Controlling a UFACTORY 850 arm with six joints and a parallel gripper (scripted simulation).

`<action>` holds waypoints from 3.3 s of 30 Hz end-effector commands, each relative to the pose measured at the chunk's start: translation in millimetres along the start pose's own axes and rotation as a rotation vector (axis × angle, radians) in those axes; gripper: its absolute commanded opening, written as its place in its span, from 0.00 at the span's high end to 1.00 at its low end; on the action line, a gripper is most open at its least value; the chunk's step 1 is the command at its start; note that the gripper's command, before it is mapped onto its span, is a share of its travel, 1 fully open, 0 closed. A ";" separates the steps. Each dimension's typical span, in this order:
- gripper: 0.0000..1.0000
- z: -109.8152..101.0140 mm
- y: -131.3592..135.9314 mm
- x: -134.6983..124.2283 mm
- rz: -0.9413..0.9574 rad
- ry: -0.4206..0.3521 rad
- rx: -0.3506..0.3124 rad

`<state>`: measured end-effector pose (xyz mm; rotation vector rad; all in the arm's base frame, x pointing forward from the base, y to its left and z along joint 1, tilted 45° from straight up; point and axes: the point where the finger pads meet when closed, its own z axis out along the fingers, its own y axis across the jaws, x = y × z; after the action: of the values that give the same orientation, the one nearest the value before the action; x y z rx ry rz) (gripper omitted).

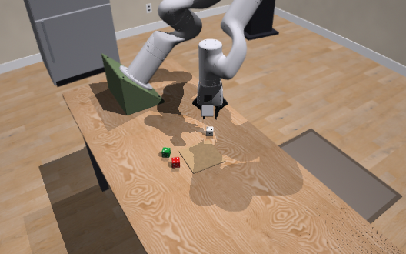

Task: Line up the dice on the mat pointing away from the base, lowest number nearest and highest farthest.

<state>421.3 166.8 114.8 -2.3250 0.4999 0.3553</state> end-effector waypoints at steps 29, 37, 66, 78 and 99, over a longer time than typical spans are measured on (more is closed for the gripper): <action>0.53 -0.5 -0.3 0.5 -0.001 0.001 0.001; 0.53 0.5 -0.3 0.5 -0.001 0.001 0.001; 0.53 32.2 -0.2 0.5 -0.001 0.001 0.001; 0.53 46.4 -0.1 0.5 -0.001 0.001 0.001; 0.53 51.8 -0.1 0.5 -0.001 0.001 0.001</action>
<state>415.5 203.4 77.9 -2.3250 0.4994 0.3549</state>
